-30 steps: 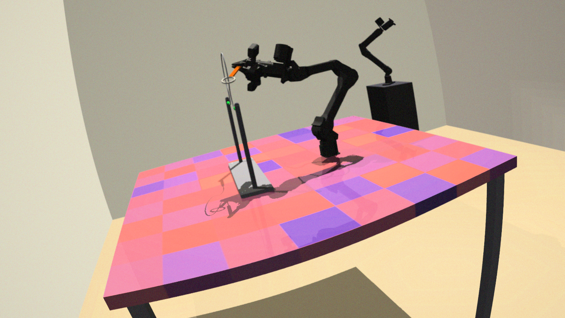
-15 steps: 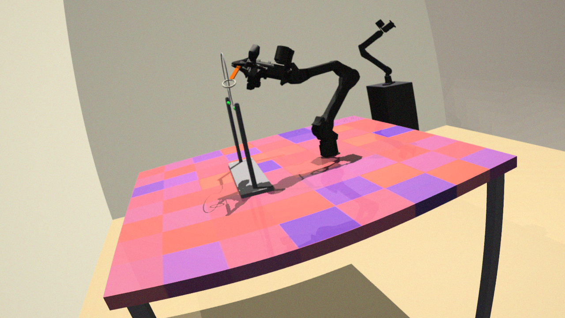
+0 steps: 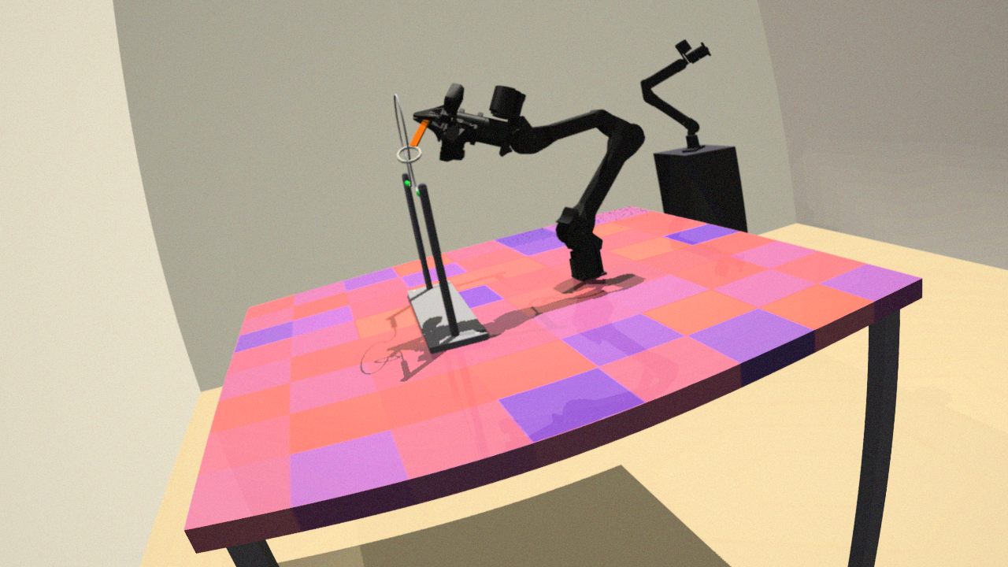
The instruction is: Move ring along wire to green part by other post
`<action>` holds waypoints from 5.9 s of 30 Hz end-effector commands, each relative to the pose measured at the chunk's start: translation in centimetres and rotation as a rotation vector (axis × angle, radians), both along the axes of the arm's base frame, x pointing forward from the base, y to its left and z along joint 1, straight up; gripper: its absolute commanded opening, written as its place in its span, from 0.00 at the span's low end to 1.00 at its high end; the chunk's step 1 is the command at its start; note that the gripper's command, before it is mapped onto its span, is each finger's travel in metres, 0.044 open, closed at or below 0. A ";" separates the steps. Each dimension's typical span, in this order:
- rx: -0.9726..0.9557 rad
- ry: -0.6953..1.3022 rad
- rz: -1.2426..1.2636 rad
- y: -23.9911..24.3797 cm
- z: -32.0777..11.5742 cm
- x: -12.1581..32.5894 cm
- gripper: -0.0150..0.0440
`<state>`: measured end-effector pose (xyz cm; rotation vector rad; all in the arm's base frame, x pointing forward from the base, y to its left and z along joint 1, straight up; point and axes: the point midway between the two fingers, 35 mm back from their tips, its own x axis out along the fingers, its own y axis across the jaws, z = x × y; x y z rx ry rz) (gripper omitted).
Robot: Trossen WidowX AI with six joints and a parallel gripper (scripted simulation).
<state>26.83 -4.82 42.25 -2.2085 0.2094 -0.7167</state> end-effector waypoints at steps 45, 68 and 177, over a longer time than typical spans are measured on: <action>0.899 -0.062 0.013 -3.5 -13.3 0.0 0.00; 1.400 -0.098 0.059 -0.4 -19.8 0.7 0.00; 2.251 -0.201 0.139 16.6 -26.2 2.6 0.00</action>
